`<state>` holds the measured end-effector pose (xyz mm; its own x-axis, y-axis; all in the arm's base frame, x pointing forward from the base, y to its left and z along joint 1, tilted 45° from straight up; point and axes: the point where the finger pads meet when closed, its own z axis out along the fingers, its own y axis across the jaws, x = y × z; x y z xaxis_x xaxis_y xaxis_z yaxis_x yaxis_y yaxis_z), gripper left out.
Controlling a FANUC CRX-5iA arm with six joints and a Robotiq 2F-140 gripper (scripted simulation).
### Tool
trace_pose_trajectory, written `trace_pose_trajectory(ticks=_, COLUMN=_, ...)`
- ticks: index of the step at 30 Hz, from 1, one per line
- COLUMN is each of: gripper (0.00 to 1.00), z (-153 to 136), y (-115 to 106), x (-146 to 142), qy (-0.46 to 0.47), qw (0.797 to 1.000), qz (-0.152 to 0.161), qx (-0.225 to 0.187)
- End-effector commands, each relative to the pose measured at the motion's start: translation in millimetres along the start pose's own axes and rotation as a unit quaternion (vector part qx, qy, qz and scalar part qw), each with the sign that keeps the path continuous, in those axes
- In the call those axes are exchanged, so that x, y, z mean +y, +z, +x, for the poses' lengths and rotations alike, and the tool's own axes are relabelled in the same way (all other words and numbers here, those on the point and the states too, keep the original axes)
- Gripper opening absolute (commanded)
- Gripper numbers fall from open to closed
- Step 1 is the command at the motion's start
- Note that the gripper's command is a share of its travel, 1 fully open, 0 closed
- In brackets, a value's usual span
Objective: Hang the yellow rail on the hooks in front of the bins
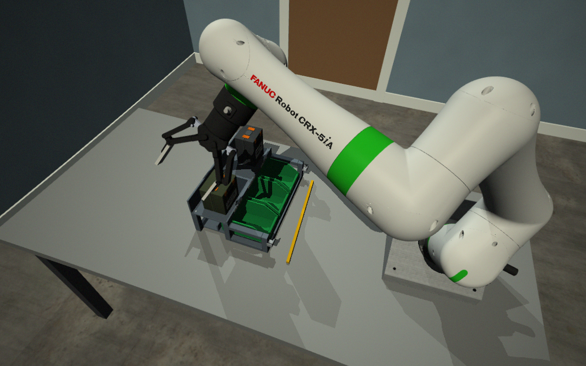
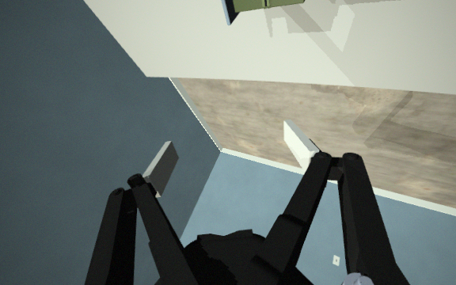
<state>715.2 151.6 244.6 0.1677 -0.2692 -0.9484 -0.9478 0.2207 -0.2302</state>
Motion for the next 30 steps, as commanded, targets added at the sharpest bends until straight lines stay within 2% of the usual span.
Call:
trace_pose_trajectory(ticks=1, gripper=1.0, z=0, y=0, x=0, qy=0.0, qw=1.0, qz=0.0, qx=0.0)
trace_pose_trajectory(ticks=17, gripper=1.0, z=0, y=0, x=0, qy=0.0, qw=1.0, qz=0.0, qx=0.0)
trace_pose_trajectory(ticks=22, gripper=1.0, z=9, y=4, x=39, qy=-0.067, qw=0.995, qz=-0.054, qx=0.05)
trace_pose_trajectory(ticks=30, gripper=1.0, z=9, y=4, x=39, qy=-0.067, qw=0.995, qz=-0.054, qx=0.05)
